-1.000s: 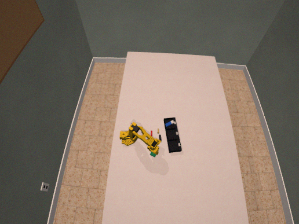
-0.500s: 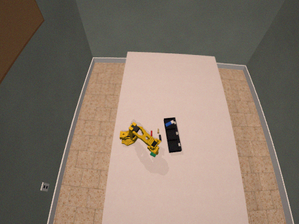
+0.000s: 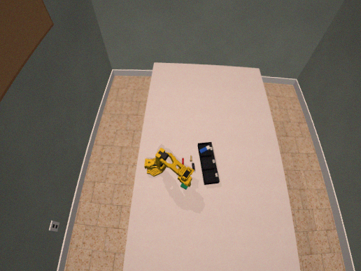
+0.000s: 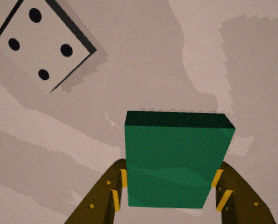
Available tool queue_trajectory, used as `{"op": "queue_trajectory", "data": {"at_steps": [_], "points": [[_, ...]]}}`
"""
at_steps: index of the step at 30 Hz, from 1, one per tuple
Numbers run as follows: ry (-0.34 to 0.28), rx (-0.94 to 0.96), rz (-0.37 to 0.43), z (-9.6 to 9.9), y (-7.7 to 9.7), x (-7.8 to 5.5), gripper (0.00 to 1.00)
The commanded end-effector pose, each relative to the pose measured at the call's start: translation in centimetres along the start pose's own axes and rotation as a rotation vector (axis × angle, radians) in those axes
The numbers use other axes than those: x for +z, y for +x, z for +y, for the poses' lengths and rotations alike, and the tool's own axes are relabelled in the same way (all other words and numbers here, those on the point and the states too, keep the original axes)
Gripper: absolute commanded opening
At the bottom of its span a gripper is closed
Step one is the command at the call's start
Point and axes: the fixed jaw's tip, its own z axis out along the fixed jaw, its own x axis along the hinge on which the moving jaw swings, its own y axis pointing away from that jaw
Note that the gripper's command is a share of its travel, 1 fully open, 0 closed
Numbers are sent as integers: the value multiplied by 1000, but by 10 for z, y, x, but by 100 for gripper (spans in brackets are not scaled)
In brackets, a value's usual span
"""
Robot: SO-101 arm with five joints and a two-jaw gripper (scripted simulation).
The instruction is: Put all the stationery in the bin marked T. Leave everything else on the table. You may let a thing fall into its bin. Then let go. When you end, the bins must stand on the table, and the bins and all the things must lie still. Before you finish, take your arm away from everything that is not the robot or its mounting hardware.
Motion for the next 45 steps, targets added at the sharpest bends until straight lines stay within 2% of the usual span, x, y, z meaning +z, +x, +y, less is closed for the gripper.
{"op": "queue_trajectory", "data": {"at_steps": [1,10,23,30,40,45], "points": [[60,4,2,-10,2,-20,0],[60,4,2,-9,2,-41,0],[61,10,2,-9,0,-44,0],[64,40,0,-10,-11,-46,0],[72,139,-9,-9,-49,-51,0],[74,169,-12,-7,-60,-52,0]]}}
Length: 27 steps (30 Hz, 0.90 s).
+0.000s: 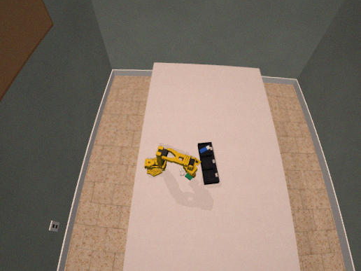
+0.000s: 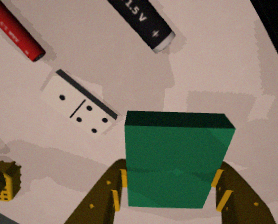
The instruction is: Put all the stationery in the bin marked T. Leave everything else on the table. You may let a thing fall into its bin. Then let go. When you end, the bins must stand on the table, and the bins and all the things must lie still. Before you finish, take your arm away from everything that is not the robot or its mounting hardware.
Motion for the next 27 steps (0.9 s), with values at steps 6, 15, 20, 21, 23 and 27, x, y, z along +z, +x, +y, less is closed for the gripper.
{"op": "queue_trajectory", "data": {"at_steps": [6,15,20,21,23,27], "points": [[61,22,-27,-4,-12,-12,0],[67,43,-32,-4,-19,-14,0],[73,67,-38,-3,-28,-15,0],[75,76,-41,-3,-32,-16,0],[80,97,-47,-2,-39,-17,0],[88,139,-61,1,-55,-19,0]]}}
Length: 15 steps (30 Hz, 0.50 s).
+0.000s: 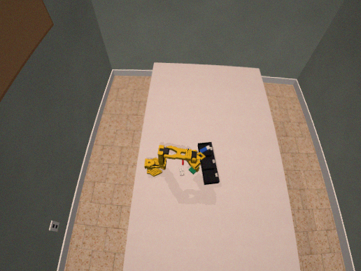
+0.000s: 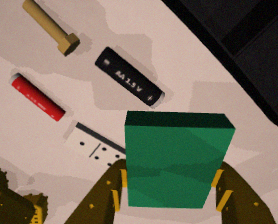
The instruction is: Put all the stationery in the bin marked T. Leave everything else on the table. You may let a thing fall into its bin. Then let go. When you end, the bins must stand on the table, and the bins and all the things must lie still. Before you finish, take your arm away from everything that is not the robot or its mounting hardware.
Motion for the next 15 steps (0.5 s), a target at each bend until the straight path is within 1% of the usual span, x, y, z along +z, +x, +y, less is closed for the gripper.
{"op": "queue_trajectory", "data": {"at_steps": [1,7,15], "points": [[36,38,-38,1,-19,-10,0],[41,77,-52,6,-33,-12,0],[41,83,-54,7,-35,-12,0]]}}
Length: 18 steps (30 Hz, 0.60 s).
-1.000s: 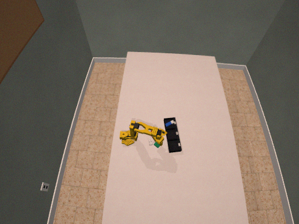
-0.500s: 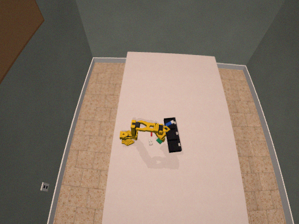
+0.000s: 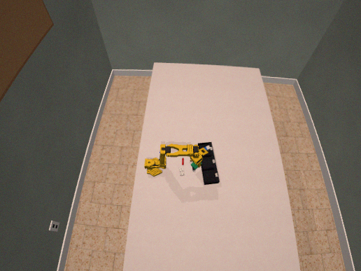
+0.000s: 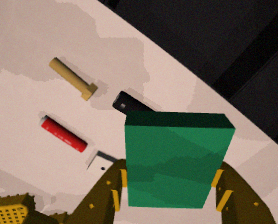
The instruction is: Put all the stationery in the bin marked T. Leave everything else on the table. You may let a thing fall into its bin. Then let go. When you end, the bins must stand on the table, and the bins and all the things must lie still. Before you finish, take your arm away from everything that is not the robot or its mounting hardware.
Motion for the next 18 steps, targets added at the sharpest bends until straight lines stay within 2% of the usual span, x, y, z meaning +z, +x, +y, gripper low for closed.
{"op": "queue_trajectory", "data": {"at_steps": [1,11,18], "points": [[24,-1,-33,-2,-6,-7,0],[32,35,-53,1,-19,-7,0],[42,108,-95,10,-44,-7,0]]}}
